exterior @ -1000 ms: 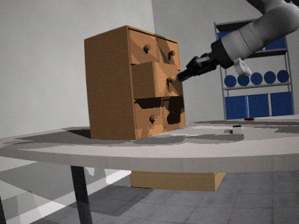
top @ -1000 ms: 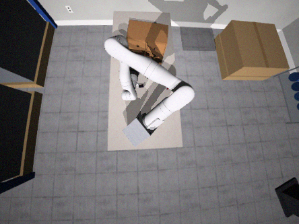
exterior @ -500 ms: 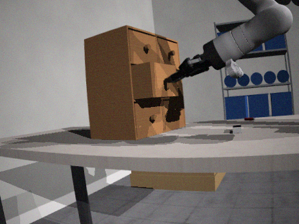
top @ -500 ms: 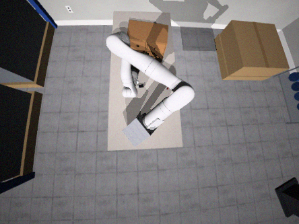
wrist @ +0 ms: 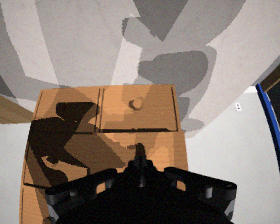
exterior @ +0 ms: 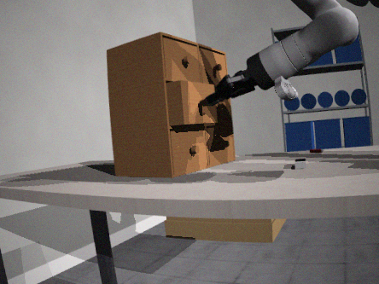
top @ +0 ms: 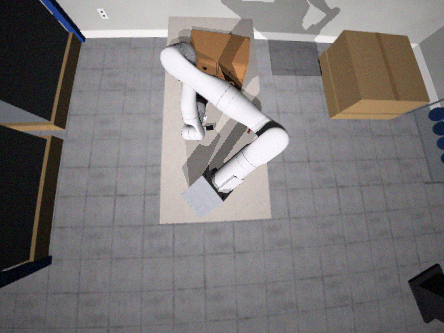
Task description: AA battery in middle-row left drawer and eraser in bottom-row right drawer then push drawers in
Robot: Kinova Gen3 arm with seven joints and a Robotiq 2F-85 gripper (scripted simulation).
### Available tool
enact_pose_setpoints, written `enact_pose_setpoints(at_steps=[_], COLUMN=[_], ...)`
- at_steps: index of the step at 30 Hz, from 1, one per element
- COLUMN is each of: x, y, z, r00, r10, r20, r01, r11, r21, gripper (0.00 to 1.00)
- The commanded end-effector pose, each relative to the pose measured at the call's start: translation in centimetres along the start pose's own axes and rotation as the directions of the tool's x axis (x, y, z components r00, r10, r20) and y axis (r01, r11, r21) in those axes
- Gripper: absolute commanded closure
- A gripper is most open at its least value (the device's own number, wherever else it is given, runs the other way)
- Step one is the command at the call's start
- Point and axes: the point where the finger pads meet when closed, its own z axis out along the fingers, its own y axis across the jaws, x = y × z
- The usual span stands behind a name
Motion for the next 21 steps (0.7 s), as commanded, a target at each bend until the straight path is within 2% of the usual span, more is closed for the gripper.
enact_pose_setpoints(at_steps=[1, 21], x=[-0.4, -1.2], y=[-0.1, -0.1], z=[0.5, 2.7], r00=[1.000, 1.000], r10=[0.007, 0.007], r20=[0.003, 0.003], r01=[-0.007, -0.007], r11=[1.000, 1.000], r21=[0.006, 0.006], gripper=[1.00, 1.00])
